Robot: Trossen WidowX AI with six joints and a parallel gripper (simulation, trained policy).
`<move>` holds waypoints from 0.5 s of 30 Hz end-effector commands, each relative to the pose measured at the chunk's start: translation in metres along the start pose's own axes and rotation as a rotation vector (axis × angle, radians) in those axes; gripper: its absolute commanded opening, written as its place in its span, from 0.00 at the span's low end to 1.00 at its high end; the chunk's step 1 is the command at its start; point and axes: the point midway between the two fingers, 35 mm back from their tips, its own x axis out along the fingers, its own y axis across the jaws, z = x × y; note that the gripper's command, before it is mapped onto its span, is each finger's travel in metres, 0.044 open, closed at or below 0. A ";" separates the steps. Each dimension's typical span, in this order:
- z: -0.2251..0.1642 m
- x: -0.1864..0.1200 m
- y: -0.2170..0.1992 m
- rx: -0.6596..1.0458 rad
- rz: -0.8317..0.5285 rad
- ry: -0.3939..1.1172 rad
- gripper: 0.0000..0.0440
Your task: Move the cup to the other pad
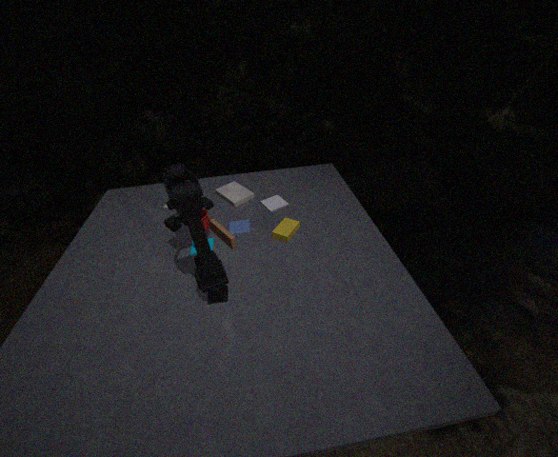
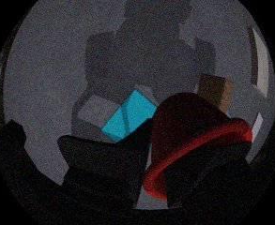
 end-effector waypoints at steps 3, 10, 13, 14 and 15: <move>-0.009 0.011 0.007 0.013 -0.009 0.003 0.00; -0.021 0.024 0.017 0.026 -0.008 0.012 0.00; -0.026 0.030 0.021 0.030 -0.008 0.017 0.01; -0.028 0.031 0.023 0.031 -0.009 0.019 0.02; -0.029 0.032 0.024 0.031 -0.010 0.020 0.03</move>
